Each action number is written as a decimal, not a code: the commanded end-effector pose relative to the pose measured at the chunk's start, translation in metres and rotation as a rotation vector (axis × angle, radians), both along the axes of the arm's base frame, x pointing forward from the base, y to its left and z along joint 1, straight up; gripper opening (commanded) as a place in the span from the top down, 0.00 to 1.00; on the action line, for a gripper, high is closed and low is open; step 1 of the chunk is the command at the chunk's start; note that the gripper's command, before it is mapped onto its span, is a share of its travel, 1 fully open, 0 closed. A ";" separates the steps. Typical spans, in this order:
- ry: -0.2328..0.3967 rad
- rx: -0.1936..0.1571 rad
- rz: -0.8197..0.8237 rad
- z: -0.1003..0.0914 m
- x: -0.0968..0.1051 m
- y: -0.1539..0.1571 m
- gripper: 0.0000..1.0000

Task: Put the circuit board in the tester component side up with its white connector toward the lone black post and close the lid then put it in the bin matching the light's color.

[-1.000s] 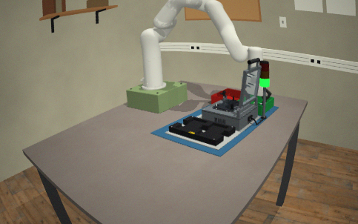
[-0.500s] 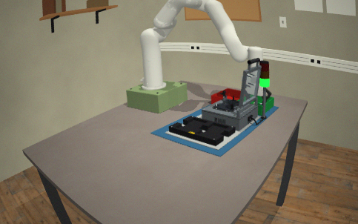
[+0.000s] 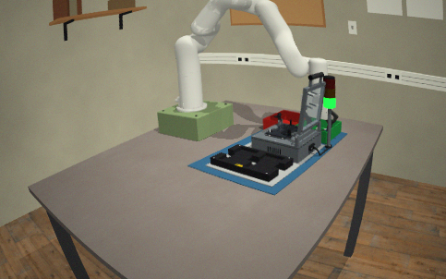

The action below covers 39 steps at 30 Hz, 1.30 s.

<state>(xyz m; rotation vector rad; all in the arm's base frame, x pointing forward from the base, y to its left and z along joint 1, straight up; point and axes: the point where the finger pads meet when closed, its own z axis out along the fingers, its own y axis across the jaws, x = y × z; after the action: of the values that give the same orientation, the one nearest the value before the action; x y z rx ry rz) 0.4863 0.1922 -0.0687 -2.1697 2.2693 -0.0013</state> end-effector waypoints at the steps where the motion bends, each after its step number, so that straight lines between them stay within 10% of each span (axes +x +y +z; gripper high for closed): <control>1: -0.004 0.002 0.000 0.002 0.002 0.001 0.00; 10: -0.004 0.002 0.000 0.015 0.001 0.001 0.00; 30: -0.004 0.002 0.000 0.127 0.001 0.001 0.00; 39: -0.004 0.002 0.000 0.141 0.001 0.001 0.00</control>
<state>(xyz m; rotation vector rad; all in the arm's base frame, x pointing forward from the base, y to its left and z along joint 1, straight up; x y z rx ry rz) 0.4852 0.1922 0.0673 -2.1706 2.2703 -0.0004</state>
